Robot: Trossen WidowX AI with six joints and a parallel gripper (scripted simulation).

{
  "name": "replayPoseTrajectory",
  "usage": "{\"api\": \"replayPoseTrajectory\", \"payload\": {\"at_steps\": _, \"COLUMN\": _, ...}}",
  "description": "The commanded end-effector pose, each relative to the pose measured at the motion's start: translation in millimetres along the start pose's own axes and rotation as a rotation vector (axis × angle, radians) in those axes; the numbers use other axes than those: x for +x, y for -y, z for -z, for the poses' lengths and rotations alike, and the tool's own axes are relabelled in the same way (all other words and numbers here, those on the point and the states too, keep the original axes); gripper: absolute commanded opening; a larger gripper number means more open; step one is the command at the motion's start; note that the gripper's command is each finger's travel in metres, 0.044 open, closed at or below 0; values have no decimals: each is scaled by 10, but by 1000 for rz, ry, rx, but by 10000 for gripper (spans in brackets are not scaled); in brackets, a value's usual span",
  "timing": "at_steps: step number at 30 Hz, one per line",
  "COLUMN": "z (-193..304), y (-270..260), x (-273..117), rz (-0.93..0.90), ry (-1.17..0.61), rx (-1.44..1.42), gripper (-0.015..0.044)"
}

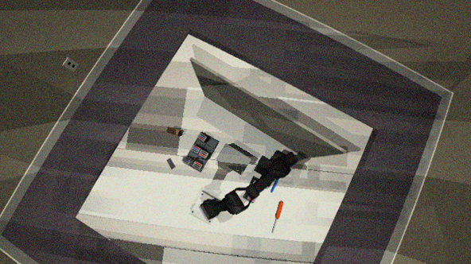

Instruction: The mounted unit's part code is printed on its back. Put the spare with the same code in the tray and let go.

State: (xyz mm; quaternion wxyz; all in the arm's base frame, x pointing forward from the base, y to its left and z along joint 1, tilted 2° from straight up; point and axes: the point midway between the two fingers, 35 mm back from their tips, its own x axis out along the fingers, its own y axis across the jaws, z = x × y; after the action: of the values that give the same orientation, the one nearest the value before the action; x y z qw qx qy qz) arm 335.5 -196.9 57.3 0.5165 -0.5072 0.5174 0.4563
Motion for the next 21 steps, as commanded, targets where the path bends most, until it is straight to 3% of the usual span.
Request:
{"api": "replayPoseTrajectory", "payload": {"at_steps": 1, "z": -11, "y": -7, "x": 36, "rz": 2, "ry": 5, "rx": -4, "gripper": 0}}
{"api": "replayPoseTrajectory", "payload": {"at_steps": 21, "z": -27, "y": -38, "x": 188, "rz": 1, "ry": 5, "rx": -4, "gripper": 0}}
